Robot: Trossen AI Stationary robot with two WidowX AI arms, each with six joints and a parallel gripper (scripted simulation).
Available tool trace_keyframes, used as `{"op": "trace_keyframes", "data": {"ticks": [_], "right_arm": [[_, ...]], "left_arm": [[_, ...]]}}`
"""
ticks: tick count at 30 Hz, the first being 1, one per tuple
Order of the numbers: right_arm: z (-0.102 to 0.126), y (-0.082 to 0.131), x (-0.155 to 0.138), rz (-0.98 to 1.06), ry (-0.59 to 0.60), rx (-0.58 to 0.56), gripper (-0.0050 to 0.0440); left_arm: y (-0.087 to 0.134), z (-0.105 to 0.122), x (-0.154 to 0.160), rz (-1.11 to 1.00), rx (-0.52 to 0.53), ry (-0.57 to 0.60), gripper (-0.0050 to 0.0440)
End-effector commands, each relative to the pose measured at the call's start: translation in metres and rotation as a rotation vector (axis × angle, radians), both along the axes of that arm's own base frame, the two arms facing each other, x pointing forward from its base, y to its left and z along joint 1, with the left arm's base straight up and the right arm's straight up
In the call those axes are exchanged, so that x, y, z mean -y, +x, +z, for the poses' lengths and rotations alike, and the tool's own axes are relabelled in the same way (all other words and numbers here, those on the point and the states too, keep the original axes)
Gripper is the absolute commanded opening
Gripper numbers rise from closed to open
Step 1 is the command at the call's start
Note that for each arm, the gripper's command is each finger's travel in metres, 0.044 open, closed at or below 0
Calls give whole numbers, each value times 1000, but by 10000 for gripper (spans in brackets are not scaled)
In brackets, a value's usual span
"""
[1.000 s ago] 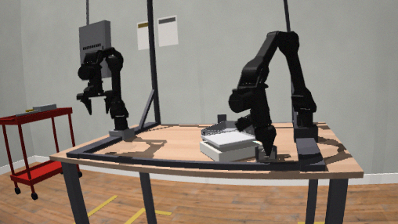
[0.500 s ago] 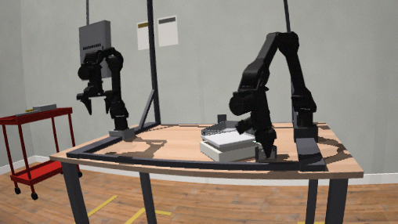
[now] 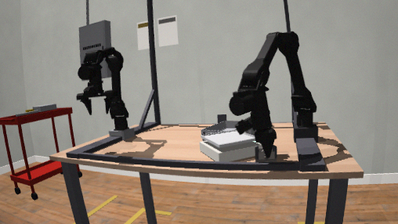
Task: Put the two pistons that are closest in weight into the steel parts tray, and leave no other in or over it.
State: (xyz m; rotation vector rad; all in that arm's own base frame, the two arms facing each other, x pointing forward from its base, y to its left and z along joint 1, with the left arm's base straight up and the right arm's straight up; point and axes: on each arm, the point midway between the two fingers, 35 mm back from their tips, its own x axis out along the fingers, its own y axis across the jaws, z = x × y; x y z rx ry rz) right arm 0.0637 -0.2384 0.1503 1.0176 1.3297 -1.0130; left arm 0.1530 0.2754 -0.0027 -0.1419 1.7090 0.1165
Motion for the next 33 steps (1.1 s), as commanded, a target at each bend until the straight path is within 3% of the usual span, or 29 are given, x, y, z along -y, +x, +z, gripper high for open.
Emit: {"op": "trace_keyframes", "data": {"ticks": [1,33], "right_arm": [[8,1,5,-1,-30,11,400],[8,1,5,-1,-30,11,400]], "left_arm": [[3,8,-6,3,17,29,158],[3,58,-9,3,27,48,158]]}}
